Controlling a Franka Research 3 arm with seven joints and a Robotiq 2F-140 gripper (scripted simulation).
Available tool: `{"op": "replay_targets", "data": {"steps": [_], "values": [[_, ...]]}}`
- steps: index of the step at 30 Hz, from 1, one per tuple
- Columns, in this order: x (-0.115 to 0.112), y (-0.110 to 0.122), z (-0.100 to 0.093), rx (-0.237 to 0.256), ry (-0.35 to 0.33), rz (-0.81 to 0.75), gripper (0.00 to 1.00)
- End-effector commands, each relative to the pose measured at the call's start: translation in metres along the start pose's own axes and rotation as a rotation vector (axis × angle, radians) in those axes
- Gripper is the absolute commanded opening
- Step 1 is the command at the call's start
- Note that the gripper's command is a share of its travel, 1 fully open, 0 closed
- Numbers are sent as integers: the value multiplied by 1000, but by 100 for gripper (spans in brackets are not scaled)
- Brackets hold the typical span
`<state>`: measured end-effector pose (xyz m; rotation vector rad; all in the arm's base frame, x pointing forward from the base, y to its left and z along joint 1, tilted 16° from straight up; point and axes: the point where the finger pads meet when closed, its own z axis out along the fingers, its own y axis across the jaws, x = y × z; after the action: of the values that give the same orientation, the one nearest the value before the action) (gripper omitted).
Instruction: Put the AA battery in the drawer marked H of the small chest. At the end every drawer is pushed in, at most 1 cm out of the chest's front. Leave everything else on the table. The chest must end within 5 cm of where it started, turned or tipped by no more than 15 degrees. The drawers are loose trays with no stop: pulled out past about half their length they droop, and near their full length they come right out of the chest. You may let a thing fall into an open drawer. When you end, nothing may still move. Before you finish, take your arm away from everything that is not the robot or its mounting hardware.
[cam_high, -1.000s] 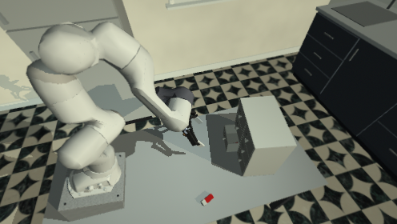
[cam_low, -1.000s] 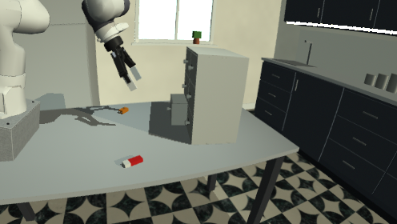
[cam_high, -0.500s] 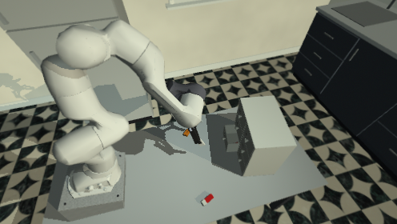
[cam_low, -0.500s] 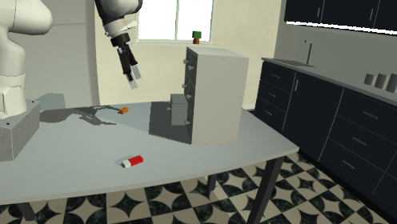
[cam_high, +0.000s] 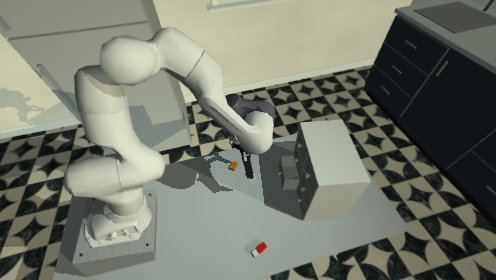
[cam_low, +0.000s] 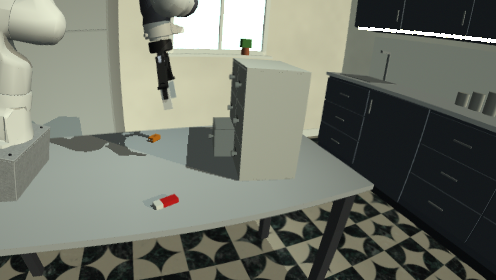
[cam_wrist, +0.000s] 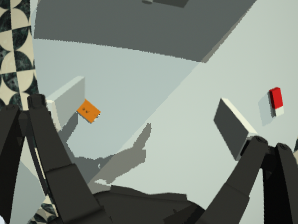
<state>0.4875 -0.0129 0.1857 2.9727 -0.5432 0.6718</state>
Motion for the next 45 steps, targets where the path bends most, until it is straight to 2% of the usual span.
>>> {"op": "replay_targets", "data": {"steps": [1, 7, 11, 40, 45], "values": [[-13, -3, -6, 0, -90, 15, 100], [-13, -3, -8, 1, -151, 16, 100], [-13, -3, -8, 1, -169, 17, 100], [-14, -2, -8, 0, -170, 13, 100], [-20, -4, -13, 0, -170, 13, 100]]}}
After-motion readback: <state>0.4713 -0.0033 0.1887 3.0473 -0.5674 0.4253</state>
